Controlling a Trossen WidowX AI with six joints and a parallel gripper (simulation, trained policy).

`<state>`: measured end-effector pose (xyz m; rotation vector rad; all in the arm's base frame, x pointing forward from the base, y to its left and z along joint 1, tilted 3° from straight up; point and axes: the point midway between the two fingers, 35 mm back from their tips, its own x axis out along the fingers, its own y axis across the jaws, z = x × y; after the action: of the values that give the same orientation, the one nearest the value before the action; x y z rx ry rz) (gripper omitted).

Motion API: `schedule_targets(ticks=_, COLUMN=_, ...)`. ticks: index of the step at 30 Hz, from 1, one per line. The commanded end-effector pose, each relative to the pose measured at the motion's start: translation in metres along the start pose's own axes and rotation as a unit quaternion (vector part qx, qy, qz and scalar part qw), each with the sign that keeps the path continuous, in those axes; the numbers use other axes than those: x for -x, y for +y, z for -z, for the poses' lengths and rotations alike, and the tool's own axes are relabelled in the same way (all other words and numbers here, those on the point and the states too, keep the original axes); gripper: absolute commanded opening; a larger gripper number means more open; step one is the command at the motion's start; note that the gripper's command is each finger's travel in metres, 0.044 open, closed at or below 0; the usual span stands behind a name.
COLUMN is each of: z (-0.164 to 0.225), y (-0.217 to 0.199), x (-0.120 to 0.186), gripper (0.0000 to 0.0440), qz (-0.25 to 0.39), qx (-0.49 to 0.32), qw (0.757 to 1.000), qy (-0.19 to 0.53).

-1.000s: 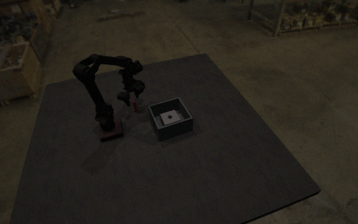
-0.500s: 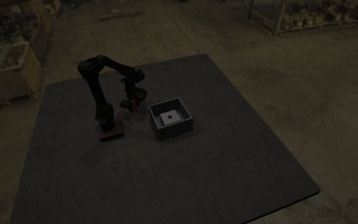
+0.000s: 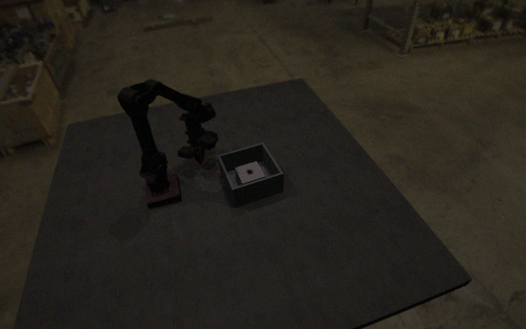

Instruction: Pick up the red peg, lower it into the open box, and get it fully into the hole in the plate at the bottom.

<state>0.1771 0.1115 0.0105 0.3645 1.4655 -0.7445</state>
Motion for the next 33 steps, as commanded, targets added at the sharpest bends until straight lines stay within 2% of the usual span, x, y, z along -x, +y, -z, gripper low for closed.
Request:
schedule_targets(ticks=1, z=-0.009, y=0.001, x=0.014, gripper=0.0, qz=-0.007, qx=0.002, qw=1.0, qy=-0.017)
schedule_targets(ticks=16, z=-0.059, y=-0.004, x=0.082, gripper=0.0, qz=-0.035, qx=-0.044, qw=0.996, qy=-0.074)
schedule_targets(ticks=25, z=-0.101, y=-0.011, x=0.097, gripper=0.0, qz=-0.043, qx=-0.103, qw=0.989, qy=-0.098)
schedule_targets(ticks=33, z=-0.141, y=-0.019, x=0.097, gripper=0.0, qz=-0.046, qx=-0.144, qw=0.982, qy=-0.11)
